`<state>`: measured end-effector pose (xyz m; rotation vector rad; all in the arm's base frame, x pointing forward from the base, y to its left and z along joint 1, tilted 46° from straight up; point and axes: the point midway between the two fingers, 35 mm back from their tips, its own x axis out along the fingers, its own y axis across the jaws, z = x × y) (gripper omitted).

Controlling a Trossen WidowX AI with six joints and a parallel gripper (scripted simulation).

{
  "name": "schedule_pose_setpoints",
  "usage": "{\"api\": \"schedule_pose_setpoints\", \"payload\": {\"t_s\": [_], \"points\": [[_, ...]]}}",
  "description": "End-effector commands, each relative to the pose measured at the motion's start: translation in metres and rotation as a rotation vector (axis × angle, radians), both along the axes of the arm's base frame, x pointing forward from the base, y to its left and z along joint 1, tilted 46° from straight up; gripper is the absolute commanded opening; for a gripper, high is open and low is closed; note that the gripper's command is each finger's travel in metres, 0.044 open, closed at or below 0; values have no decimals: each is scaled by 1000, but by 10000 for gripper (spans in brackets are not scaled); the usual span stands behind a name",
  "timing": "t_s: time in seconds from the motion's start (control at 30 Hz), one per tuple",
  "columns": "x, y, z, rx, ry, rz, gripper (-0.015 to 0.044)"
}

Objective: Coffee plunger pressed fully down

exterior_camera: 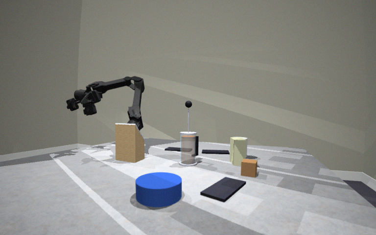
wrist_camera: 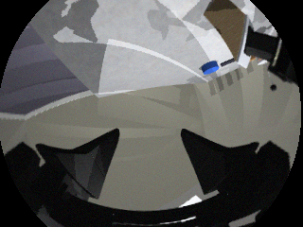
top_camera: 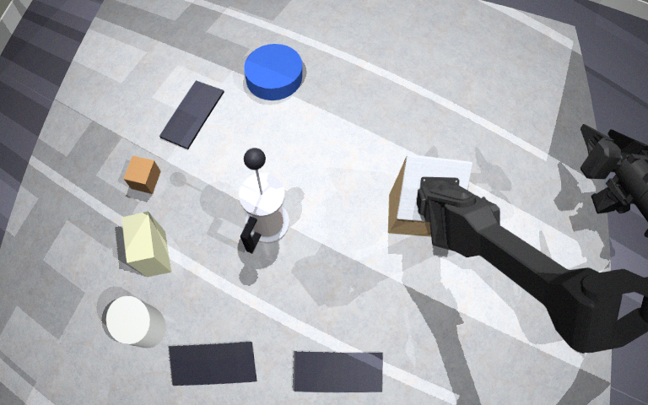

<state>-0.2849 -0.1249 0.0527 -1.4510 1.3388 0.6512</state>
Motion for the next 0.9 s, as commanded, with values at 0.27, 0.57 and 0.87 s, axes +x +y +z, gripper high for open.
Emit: {"api": "schedule_pose_setpoints", "payload": {"t_s": [0.27,0.57,0.87], "points": [[60,-74,18,-218,164,619,440],[189,-144,42,-699,359,1511,440],[307,-151,67,-1302,515,2115,440]]}}
